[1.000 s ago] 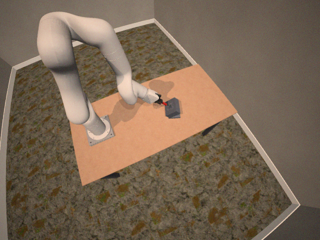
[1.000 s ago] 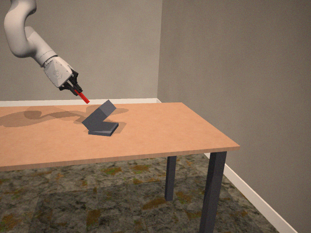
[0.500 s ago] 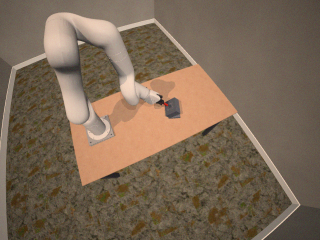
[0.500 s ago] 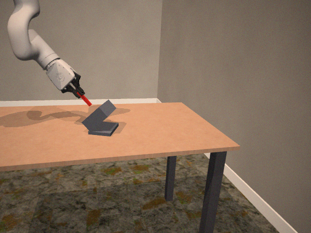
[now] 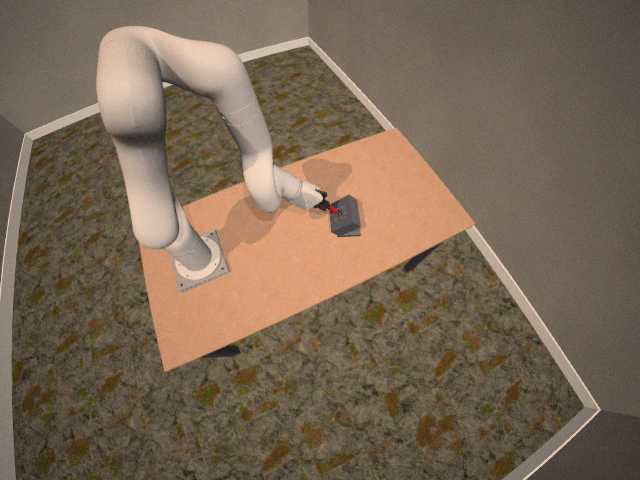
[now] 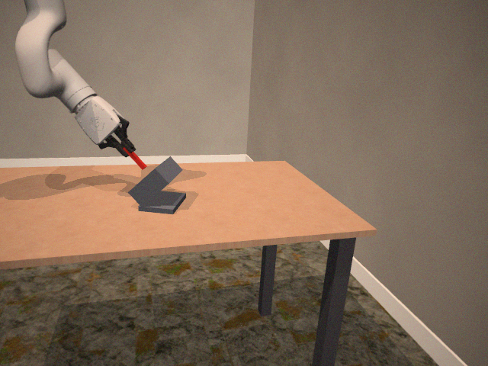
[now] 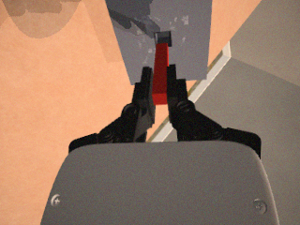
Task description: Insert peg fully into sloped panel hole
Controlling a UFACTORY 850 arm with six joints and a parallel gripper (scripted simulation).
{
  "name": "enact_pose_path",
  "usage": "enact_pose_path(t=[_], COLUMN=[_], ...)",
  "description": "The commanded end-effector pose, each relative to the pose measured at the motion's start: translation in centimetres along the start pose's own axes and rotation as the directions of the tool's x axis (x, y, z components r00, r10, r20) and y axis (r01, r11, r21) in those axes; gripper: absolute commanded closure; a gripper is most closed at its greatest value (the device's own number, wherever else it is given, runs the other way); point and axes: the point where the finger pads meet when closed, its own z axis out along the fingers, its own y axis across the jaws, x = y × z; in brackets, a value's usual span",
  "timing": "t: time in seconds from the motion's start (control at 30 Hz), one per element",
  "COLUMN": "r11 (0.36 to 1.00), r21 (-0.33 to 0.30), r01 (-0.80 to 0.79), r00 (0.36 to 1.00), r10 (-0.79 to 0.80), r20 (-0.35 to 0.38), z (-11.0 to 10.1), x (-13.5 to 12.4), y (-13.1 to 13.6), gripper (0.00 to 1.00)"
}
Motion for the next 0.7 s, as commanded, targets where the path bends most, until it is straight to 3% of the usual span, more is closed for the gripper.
enact_pose_path(t=[0.0, 0.67], r11=[1.000, 1.000], r21=[-0.002, -0.002], r01=[0.000, 0.000], r00=[1.000, 1.000], r10=[0.000, 0.000], r20=[-0.001, -0.001], z=[0.4, 1.7], x=[0.0, 0.0], y=[0.1, 0.1], gripper=[1.00, 1.00])
